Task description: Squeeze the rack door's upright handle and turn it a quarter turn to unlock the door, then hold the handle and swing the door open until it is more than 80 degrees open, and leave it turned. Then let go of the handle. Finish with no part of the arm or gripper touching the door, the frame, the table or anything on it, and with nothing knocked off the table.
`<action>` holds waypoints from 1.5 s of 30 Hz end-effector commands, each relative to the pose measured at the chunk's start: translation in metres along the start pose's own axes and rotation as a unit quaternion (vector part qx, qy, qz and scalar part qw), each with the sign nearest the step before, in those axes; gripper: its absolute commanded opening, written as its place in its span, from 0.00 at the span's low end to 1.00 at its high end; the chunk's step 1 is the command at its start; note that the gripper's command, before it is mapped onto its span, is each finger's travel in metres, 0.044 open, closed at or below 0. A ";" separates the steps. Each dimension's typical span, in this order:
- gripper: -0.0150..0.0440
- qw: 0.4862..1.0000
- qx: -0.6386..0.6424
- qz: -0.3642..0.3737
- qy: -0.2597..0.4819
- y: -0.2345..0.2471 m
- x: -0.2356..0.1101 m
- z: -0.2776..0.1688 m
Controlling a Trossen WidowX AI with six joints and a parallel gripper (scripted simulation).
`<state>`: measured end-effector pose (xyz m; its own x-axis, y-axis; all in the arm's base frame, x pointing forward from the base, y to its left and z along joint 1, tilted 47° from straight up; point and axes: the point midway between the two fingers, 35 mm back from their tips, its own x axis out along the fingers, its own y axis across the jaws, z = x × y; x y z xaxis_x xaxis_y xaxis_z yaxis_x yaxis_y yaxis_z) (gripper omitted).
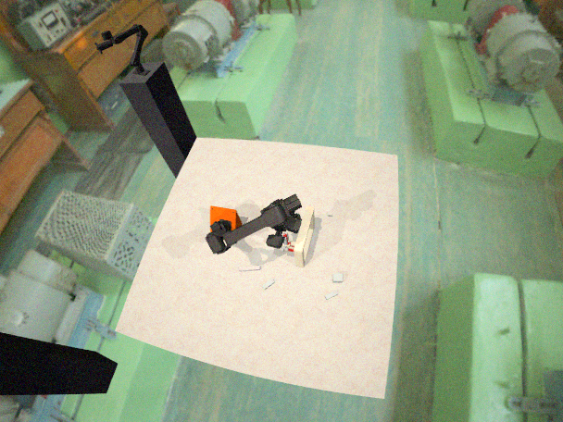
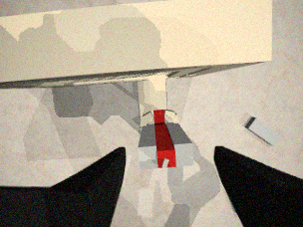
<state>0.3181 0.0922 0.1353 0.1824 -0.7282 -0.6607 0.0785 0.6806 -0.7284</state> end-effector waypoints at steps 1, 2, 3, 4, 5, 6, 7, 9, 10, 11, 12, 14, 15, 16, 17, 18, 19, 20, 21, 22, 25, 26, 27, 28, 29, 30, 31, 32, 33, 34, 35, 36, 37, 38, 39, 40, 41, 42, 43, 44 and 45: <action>0.74 1.000 -0.009 -0.001 0.012 0.003 0.008 -0.001; 0.74 1.000 -0.010 -0.001 0.015 0.003 0.010 -0.001; 0.74 1.000 -0.011 0.000 0.017 0.003 0.011 -0.001; 0.74 1.000 -0.012 0.000 0.019 0.003 0.013 -0.001; 0.74 1.000 -0.013 0.000 0.022 0.003 0.015 -0.001; 0.74 1.000 -0.014 0.000 0.024 0.003 0.016 -0.001; 0.74 1.000 -0.015 0.001 0.027 0.003 0.018 -0.001; 0.74 0.999 -0.017 0.001 0.031 0.003 0.021 -0.002; 0.74 0.999 -0.018 0.002 0.034 0.003 0.023 -0.002; 0.74 0.999 -0.019 0.002 0.036 0.003 0.024 -0.002; 0.74 0.999 -0.020 0.003 0.039 0.003 0.026 -0.002; 0.74 0.999 -0.022 0.003 0.043 0.003 0.029 -0.002; 0.74 0.999 -0.023 0.004 0.046 0.003 0.031 -0.002; 0.74 0.999 -0.024 0.004 0.048 0.003 0.032 -0.002; 0.74 0.998 -0.025 0.005 0.050 0.002 0.034 -0.002; 0.74 0.998 -0.025 0.005 0.053 0.002 0.035 -0.003; 0.74 0.998 -0.026 0.006 0.055 0.002 0.037 -0.003; 0.74 0.998 -0.027 0.006 0.057 0.002 0.039 -0.003; 0.74 0.998 -0.028 0.007 0.060 0.002 0.040 -0.003; 0.74 0.998 -0.029 0.007 0.062 0.002 0.042 -0.003; 0.74 0.997 -0.031 0.008 0.066 0.002 0.044 -0.004; 0.70 0.997 -0.031 0.008 0.066 0.002 0.044 -0.004; 0.65 0.997 -0.031 0.008 0.066 0.002 0.044 -0.004; 0.61 0.997 -0.031 0.008 0.066 0.002 0.044 -0.004; 0.56 0.997 -0.031 0.008 0.066 0.002 0.044 -0.004; 0.52 0.997 -0.031 0.008 0.066 0.002 0.044 -0.004; 0.47 0.997 -0.031 0.008 0.066 0.002 0.044 -0.004; 0.46 0.997 -0.031 0.008 0.066 0.002 0.044 -0.004; 0.45 0.997 -0.031 0.008 0.066 0.002 0.044 -0.004; 0.44 0.997 -0.031 0.008 0.066 0.002 0.044 -0.004; 0.43 0.997 -0.031 0.008 0.066 0.002 0.044 -0.004; 0.42 0.997 -0.031 0.008 0.066 0.002 0.044 -0.004; 0.41 0.997 -0.031 0.008 0.066 0.002 0.044 -0.004; 0.40 0.997 -0.031 0.008 0.066 0.002 0.044 -0.004; 0.38 0.997 -0.031 0.008 0.066 0.002 0.044 -0.004; 0.37 0.997 -0.031 0.008 0.066 0.002 0.044 -0.004; 0.36 0.997 -0.031 0.008 0.066 0.002 0.044 -0.004; 0.35 0.997 -0.031 0.008 0.066 0.002 0.044 -0.004; 0.34 0.997 -0.031 0.008 0.066 0.002 0.044 -0.004; 0.33 0.997 -0.031 0.008 0.066 0.002 0.044 -0.004; 0.32 0.997 -0.031 0.008 0.066 0.002 0.044 -0.004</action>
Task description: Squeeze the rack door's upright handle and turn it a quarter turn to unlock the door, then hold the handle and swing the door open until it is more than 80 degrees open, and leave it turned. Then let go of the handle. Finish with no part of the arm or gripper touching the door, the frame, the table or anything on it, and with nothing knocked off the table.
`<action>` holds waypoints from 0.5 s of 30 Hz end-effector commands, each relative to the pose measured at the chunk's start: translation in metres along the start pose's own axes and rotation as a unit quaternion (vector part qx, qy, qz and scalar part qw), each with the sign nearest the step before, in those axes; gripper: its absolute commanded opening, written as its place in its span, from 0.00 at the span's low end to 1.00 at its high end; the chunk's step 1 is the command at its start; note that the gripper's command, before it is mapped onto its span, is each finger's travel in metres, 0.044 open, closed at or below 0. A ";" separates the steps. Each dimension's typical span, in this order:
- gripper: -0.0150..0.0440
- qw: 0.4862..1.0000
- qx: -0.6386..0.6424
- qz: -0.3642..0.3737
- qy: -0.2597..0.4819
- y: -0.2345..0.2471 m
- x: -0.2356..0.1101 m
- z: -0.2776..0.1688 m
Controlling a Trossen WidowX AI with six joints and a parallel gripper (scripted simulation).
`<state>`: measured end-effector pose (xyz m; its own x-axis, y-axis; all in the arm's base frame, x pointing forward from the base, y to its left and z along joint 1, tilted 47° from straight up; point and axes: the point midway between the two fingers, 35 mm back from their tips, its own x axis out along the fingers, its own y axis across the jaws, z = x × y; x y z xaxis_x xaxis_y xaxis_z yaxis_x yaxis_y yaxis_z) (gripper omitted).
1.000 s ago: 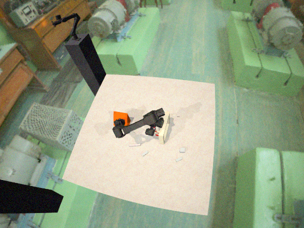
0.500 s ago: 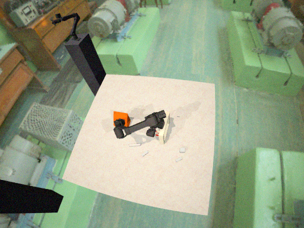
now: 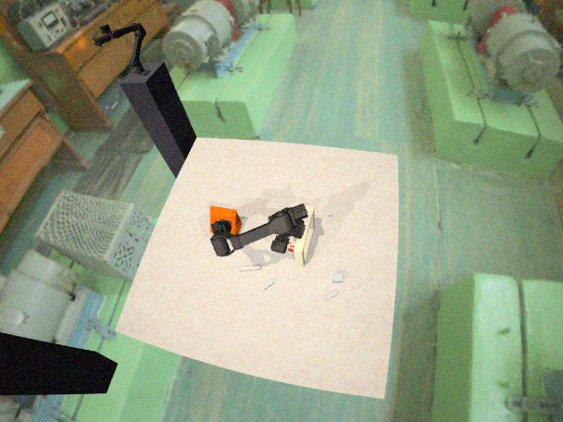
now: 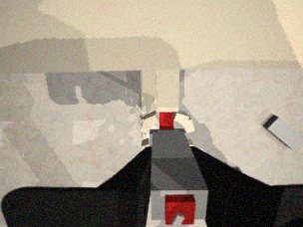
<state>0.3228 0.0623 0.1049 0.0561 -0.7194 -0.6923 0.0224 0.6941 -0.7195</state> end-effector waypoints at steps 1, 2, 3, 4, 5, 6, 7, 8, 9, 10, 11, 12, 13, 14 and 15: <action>0.31 1.000 -0.004 -0.004 0.001 0.000 0.002 0.000; 0.29 1.000 -0.004 -0.004 0.001 0.000 0.002 0.000; 0.28 1.000 -0.004 -0.004 0.001 0.000 0.002 0.000; 0.28 1.000 -0.004 -0.004 0.001 0.000 0.002 0.000; 0.28 1.000 -0.004 -0.004 0.001 0.000 0.002 0.000; 0.28 1.000 -0.004 -0.004 0.001 0.000 0.002 0.000; 0.28 1.000 0.001 -0.004 0.001 0.000 0.002 0.000; 0.28 1.000 0.013 -0.004 0.001 0.000 0.002 0.000; 0.28 0.999 0.033 -0.004 0.001 0.000 0.002 0.000; 0.28 0.998 0.058 -0.004 0.001 0.000 0.002 0.000; 0.28 0.997 0.082 -0.004 0.001 0.000 0.002 0.000; 0.28 0.994 0.107 -0.004 0.001 0.000 0.002 0.000; 0.28 0.991 0.131 -0.004 0.001 0.000 0.002 0.000; 0.28 0.988 0.155 -0.004 0.001 0.000 0.002 0.000; 0.28 0.984 0.180 -0.004 0.001 0.000 0.002 0.000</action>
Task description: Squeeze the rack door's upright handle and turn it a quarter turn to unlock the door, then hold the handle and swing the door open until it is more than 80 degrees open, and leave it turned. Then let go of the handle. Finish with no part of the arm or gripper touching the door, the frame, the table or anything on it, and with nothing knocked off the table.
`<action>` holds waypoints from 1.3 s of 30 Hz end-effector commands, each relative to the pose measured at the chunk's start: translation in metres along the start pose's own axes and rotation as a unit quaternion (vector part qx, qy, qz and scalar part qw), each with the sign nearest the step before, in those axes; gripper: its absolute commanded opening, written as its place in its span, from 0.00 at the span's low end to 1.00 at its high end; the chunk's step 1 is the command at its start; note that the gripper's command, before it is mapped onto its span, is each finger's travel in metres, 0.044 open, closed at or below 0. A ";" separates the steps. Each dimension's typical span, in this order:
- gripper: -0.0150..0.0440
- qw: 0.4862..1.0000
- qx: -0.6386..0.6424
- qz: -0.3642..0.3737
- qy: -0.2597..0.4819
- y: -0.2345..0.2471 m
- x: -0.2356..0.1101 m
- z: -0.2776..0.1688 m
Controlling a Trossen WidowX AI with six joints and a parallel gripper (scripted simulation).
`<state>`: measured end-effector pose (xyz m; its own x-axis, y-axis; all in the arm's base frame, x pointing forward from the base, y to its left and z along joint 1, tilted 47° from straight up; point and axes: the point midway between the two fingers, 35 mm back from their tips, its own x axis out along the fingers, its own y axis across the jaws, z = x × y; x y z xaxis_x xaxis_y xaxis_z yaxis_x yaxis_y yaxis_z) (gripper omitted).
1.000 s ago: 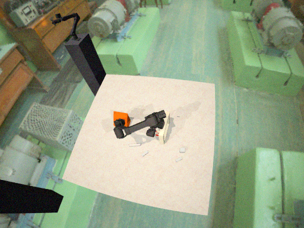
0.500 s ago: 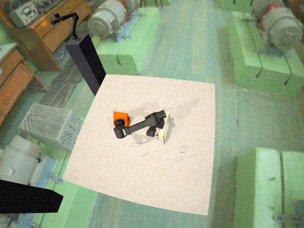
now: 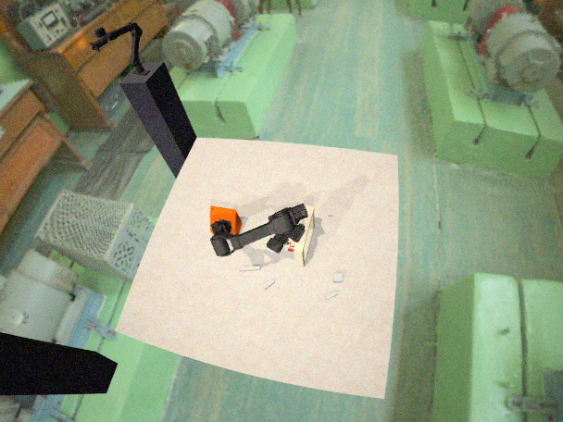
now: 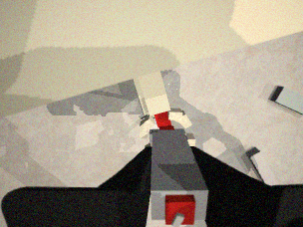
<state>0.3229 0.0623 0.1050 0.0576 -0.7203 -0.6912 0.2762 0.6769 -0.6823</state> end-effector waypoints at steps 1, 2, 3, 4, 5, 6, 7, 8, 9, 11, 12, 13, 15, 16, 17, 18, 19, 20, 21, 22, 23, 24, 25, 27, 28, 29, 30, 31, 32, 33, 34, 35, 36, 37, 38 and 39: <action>0.28 0.997 0.076 -0.003 0.001 0.000 0.002 0.000; 0.28 0.995 0.101 -0.003 0.001 0.000 0.002 0.000; 0.28 0.992 0.125 -0.004 0.001 0.000 0.002 0.000; 0.28 0.989 0.150 -0.004 0.001 0.000 0.002 0.000; 0.28 0.985 0.174 -0.004 0.001 0.000 0.002 0.000; 0.28 0.980 0.198 -0.004 0.001 0.000 0.002 0.000; 0.28 0.975 0.222 -0.004 0.000 0.000 0.002 0.000; 0.28 0.969 0.246 -0.004 0.000 0.000 0.002 0.000; 0.28 0.963 0.270 -0.004 0.000 0.000 0.002 0.000; 0.28 0.948 0.317 -0.004 0.000 0.000 0.002 0.000; 0.28 0.940 0.341 -0.004 0.000 0.000 0.002 0.000; 0.28 0.932 0.364 -0.004 0.000 0.000 0.002 0.000; 0.28 0.913 0.409 -0.004 0.000 0.000 0.002 0.000; 0.28 0.902 0.431 -0.004 0.000 0.000 0.002 0.000; 0.28 0.891 0.453 -0.004 0.000 0.000 0.002 0.000; 0.28 0.880 0.475 -0.004 0.000 0.000 0.002 0.000; 0.28 0.868 0.497 -0.004 -0.001 0.000 0.002 0.000; 0.28 0.855 0.518 -0.004 -0.001 0.000 0.002 0.000; 0.28 0.842 0.539 -0.004 -0.001 0.000 0.002 0.000; 0.28 0.829 0.560 -0.004 -0.001 0.000 0.002 0.000; 0.28 0.815 0.580 -0.004 -0.001 0.000 0.002 0.000; 0.28 0.800 0.600 -0.004 -0.001 0.000 0.002 0.000; 0.28 0.785 0.619 -0.004 -0.001 0.000 0.002 0.000; 0.28 0.754 0.657 -0.004 -0.001 0.000 0.002 0.000; 0.28 0.737 0.676 -0.004 -0.001 0.000 0.002 0.000; 0.28 0.720 0.693 -0.003 -0.001 0.000 0.002 0.000; 0.28 0.703 0.711 -0.003 -0.001 0.000 0.002 0.000; 0.28 0.689 0.725 -0.003 -0.001 0.000 0.002 0.000; 0.28 0.680 0.733 -0.003 -0.002 0.000 0.002 0.000; 0.28 0.677 0.736 -0.003 -0.002 0.000 0.002 0.000; 0.28 0.677 0.736 -0.003 -0.002 0.000 0.002 0.000; 0.28 0.677 0.736 -0.003 -0.002 0.000 0.002 0.000; 0.28 0.677 0.736 -0.003 -0.002 0.000 0.002 0.000; 0.28 0.677 0.736 -0.003 -0.002 0.000 0.002 0.000; 0.28 0.677 0.736 -0.003 -0.002 0.000 0.002 0.000; 0.28 0.677 0.736 -0.003 -0.002 0.000 0.002 0.000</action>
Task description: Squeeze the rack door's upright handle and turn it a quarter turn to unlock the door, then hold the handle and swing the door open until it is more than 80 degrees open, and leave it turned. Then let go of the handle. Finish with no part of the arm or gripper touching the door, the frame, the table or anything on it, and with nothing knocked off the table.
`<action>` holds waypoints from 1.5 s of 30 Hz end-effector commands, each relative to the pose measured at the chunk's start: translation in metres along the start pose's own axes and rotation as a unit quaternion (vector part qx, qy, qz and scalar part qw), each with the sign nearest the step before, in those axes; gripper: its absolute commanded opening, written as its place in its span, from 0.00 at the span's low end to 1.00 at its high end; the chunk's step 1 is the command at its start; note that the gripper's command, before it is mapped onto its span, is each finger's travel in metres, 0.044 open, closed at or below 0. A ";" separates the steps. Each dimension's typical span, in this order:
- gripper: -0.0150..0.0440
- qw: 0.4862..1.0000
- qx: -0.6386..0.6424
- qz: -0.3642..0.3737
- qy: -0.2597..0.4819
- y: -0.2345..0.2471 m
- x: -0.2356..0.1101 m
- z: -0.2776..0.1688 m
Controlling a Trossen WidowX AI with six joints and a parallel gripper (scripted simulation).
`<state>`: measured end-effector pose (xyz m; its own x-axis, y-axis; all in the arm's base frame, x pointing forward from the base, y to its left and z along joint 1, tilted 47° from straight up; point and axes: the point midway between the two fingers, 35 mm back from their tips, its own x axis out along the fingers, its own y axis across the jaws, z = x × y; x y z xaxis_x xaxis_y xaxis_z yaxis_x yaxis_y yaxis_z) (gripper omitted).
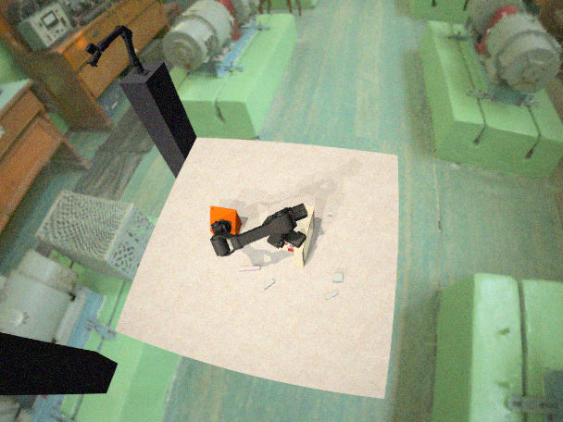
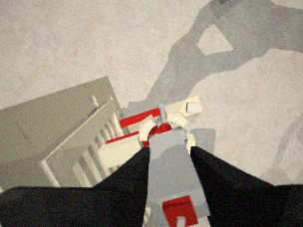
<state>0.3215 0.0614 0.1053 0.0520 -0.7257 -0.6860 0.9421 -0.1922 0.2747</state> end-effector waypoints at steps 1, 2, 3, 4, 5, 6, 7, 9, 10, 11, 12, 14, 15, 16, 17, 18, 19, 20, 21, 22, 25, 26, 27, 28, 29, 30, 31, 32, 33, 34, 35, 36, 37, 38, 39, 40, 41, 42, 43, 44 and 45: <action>0.28 1.000 0.013 0.000 0.001 0.001 0.001 -0.001; 0.32 1.000 0.013 0.000 0.001 0.001 0.001 -0.001; 0.37 1.000 0.013 0.000 0.001 0.001 0.001 -0.001; 0.41 1.000 0.013 0.000 0.001 0.001 0.001 -0.001; 0.46 1.000 0.013 0.000 0.001 0.001 0.001 -0.001; 0.50 1.000 0.013 0.000 0.001 0.001 0.001 -0.001; 0.55 1.000 0.013 0.000 0.001 0.001 0.001 -0.001; 0.64 1.000 0.013 0.000 0.001 0.001 0.001 -0.001; 0.68 1.000 0.013 0.000 0.001 0.001 0.001 -0.001; 0.72 1.000 0.013 0.000 0.001 0.001 0.001 -0.001; 0.74 1.000 0.013 0.000 0.001 0.001 0.001 -0.001; 0.74 1.000 -0.003 0.000 0.001 0.001 0.001 -0.001; 0.74 1.000 -0.023 0.000 0.001 0.001 0.001 -0.001; 0.74 0.999 -0.048 0.000 0.001 0.001 0.001 -0.001; 0.74 0.997 -0.073 0.000 0.001 0.001 0.001 -0.001; 0.74 0.995 -0.098 0.000 0.001 0.001 0.001 -0.001; 0.74 0.992 -0.122 0.000 0.001 0.001 0.001 -0.001; 0.74 0.989 -0.147 0.000 0.001 0.001 0.001 -0.001; 0.74 0.985 -0.171 0.000 0.001 0.001 0.001 -0.001; 0.74 0.981 -0.196 0.000 0.001 0.001 0.001 -0.001; 0.74 0.963 -0.268 0.000 0.001 0.001 0.001 -0.001; 0.74 0.957 -0.292 0.000 0.001 0.001 0.001 -0.001; 0.74 0.949 -0.315 0.000 0.001 0.001 0.001 -0.001; 0.74 0.941 -0.339 0.001 0.001 0.001 0.001 -0.001; 0.74 0.932 -0.362 0.001 0.001 0.001 0.001 -0.001; 0.74 0.923 -0.385 0.001 0.001 0.001 0.001 -0.001; 0.74 0.913 -0.408 0.001 0.001 0.001 0.001 -0.001; 0.74 0.903 -0.430 0.001 0.001 0.001 0.001 -0.001; 0.74 0.892 -0.452 0.001 0.001 0.001 0.001 -0.001; 0.74 0.880 -0.474 0.001 0.001 0.001 0.001 -0.001; 0.74 0.868 -0.496 0.001 0.001 0.001 0.001 -0.001; 0.74 0.856 -0.517 0.001 0.001 0.001 0.001 -0.001; 0.74 0.843 -0.538 0.001 0.001 0.001 0.001 -0.001; 0.74 0.829 -0.559 0.001 0.001 0.001 0.001 -0.001; 0.74 0.815 -0.579 0.001 0.001 0.001 0.001 -0.001; 0.74 0.800 -0.599 0.001 0.001 0.001 0.001 -0.001; 0.74 0.785 -0.619 0.001 0.001 0.001 0.001 -0.001; 0.74 0.770 -0.638 0.001 0.001 0.001 0.001 -0.001; 0.74 0.754 -0.657 0.001 0.001 0.001 0.001 -0.001; 0.74 0.737 -0.676 0.001 0.001 0.001 0.001 -0.001; 0.74 0.720 -0.694 0.001 0.001 0.001 0.001 -0.001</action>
<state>0.3228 0.0610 0.1049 0.0548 -0.7247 -0.6869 0.4689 0.6260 -0.6230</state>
